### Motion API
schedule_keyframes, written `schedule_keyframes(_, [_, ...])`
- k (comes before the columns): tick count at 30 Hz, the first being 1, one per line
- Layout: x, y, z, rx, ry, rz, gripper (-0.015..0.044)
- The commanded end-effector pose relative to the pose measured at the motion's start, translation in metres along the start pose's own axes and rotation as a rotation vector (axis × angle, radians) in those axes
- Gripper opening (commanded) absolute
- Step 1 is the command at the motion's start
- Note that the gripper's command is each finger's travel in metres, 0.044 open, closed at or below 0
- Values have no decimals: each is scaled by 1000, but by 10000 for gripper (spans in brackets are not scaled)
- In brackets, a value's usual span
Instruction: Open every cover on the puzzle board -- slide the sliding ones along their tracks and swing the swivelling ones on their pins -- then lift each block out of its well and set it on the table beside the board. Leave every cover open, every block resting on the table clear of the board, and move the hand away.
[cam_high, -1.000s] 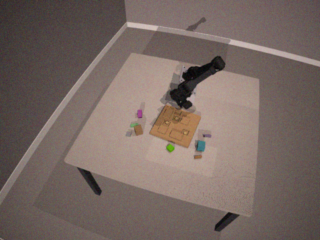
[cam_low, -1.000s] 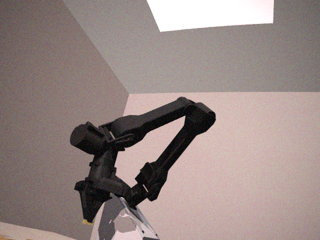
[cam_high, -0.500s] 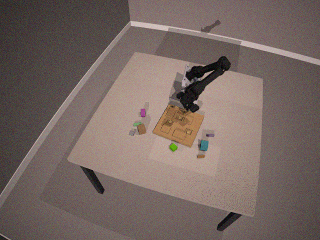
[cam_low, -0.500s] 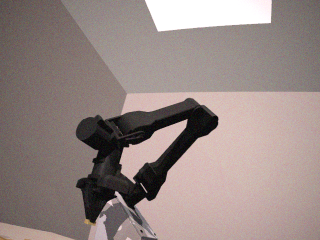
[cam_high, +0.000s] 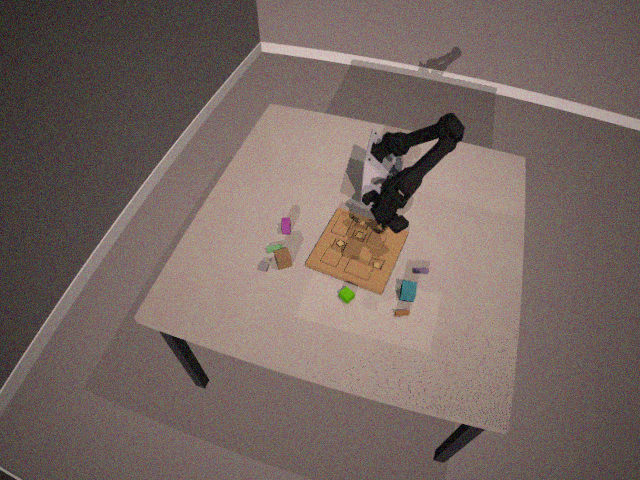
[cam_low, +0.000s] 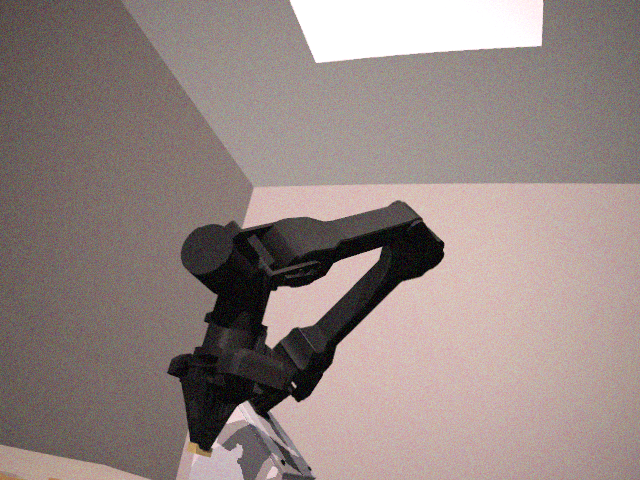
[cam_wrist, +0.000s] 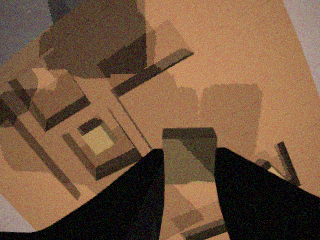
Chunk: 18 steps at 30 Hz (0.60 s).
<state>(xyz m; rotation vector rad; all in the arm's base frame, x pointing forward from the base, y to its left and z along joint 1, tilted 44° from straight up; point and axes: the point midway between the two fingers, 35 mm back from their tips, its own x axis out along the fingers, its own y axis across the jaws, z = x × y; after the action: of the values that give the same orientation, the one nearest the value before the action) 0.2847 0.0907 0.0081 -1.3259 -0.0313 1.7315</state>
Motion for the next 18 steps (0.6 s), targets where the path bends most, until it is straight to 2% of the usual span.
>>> schedule_keyframes(1, [-2,-17,3,0,7,-2,80])
schedule_keyframes(18, [-4,-71,26,-3,3,-14,80])
